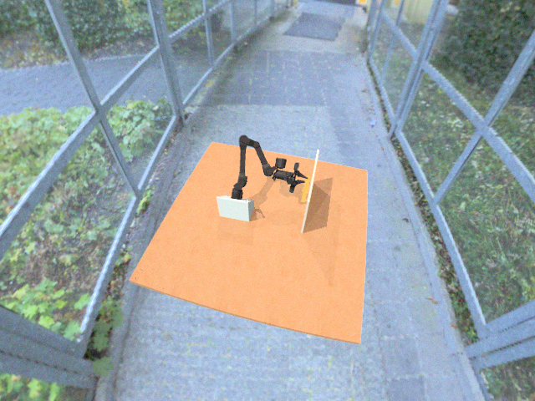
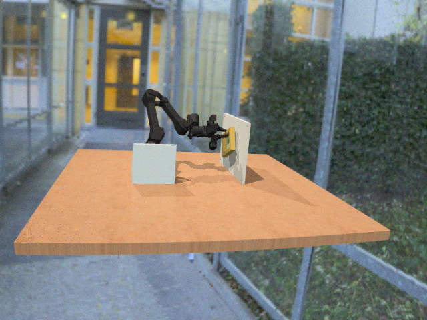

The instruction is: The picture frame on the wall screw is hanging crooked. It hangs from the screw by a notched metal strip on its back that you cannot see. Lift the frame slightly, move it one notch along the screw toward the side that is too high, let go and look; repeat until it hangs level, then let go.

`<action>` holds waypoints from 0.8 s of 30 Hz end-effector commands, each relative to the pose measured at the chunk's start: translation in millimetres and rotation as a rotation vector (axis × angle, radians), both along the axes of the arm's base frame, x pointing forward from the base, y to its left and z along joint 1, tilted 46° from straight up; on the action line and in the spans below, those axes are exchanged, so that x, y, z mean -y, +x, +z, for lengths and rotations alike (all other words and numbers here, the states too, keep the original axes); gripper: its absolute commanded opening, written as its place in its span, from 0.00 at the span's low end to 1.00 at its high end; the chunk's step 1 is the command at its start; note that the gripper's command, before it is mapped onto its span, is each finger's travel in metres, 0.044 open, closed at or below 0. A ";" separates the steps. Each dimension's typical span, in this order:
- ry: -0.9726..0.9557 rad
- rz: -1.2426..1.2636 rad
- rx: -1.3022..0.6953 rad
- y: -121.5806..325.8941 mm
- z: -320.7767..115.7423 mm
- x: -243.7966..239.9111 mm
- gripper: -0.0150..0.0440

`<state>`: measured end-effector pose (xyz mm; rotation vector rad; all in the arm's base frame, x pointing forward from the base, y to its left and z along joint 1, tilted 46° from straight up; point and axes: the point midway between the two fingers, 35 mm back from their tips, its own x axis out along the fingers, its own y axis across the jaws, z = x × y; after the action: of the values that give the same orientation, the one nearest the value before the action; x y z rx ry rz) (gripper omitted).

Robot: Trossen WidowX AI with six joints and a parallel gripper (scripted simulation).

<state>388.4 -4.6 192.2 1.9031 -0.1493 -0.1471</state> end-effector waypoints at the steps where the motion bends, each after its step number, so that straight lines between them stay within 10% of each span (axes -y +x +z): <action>1: -0.003 -0.012 0.015 0.7 4.2 3.2 0.25; 24: -0.003 -0.012 0.015 0.3 2.4 5.2 0.25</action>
<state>388.9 -6.0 193.2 1.9046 -0.1558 -0.1402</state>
